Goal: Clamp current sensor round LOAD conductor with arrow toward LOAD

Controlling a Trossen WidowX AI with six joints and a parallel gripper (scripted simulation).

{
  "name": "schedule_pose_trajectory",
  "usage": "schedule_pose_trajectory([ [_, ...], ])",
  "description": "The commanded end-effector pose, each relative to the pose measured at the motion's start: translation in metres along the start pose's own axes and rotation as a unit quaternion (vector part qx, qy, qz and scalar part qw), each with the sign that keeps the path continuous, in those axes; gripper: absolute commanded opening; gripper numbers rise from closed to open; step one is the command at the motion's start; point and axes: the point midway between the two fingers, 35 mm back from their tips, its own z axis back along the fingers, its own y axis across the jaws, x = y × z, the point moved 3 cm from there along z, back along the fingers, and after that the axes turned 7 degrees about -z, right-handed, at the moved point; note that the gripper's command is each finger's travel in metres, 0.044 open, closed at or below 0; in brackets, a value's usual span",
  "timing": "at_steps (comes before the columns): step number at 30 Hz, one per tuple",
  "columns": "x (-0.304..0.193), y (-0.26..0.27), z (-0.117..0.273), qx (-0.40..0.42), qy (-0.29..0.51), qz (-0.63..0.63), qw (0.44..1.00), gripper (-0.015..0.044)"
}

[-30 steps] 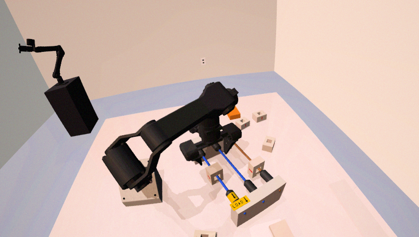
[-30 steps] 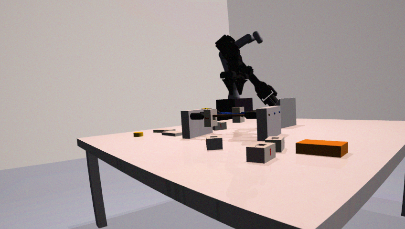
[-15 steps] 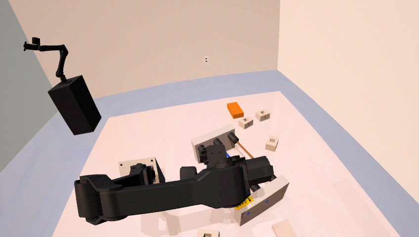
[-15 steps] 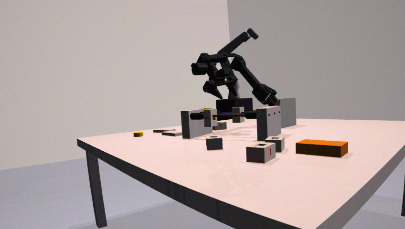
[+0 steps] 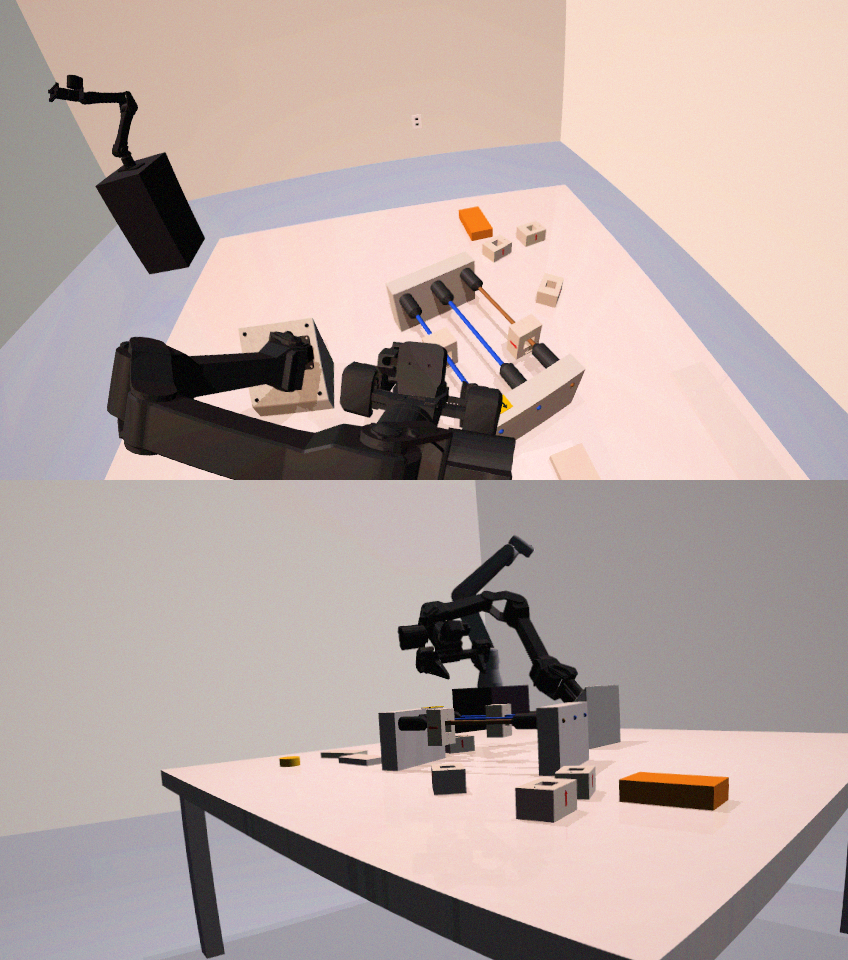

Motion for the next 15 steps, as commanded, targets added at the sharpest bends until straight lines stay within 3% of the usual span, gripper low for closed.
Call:
schedule_pose_trajectory([
  [1, -0.001, 0.0, 0.001, -0.001, 0.003, -0.002, 1.0, 0.044],
  [10, 0.0, 0.0, -0.001, 0.002, 0.006, 0.0, 1.0, 0.044],
  [14, 0.014, -0.001, -0.03, 0.058, 0.082, 0.039, 0.994, 0.044],
  [15, 0.003, 0.0, -0.009, 0.02, 0.033, 0.011, 0.999, 0.044],
])
